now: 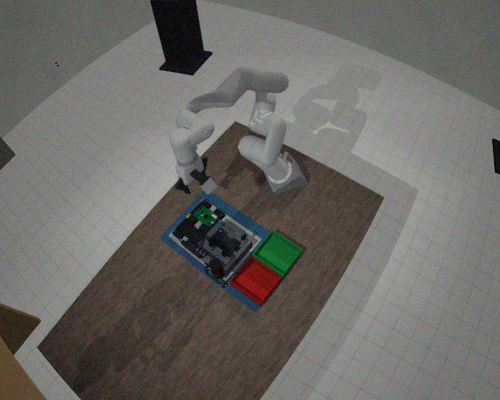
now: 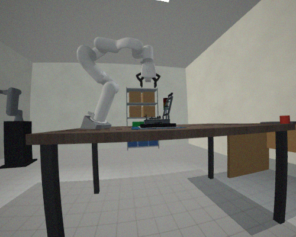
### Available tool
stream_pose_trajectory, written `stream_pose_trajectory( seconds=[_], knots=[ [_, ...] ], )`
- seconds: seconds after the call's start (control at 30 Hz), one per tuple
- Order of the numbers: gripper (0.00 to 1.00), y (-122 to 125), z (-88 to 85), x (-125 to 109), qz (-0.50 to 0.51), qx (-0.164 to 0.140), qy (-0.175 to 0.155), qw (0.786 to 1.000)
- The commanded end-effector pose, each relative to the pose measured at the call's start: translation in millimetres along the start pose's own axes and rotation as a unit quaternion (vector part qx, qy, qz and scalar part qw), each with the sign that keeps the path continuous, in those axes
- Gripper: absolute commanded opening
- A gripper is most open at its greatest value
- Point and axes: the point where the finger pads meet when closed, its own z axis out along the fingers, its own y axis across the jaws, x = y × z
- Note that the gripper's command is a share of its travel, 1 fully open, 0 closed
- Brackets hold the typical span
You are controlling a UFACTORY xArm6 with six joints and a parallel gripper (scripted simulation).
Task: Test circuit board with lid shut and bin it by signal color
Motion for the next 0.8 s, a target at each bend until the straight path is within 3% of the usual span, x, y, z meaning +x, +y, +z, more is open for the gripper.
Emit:
stream_pose_trajectory(
  seconds=[0.0, 0.07, 0.13, 0.27, 0.6, 0.77],
  knots=[
    [1.0, 2.6, 38.9, -0.3, -0.001, -0.004, 0.003, 1.0],
    [1.0, 2.7, 54.8, -0.2, -0.001, -0.004, 0.003, 1.0],
    [1.0, 2.7, 54.8, -0.2, -0.001, -0.004, 0.003, 1.0],
    [1.0, 3.0, 91.5, 0.0, -0.001, -0.004, 0.003, 1.0],
    [1.0, 3.5, 160.0, 0.4, 0.0, -0.004, 0.003, 1.0],
    [1.0, 3.6, 176.5, 0.5, 0.0, -0.004, 0.003, 1.0]
  ],
)
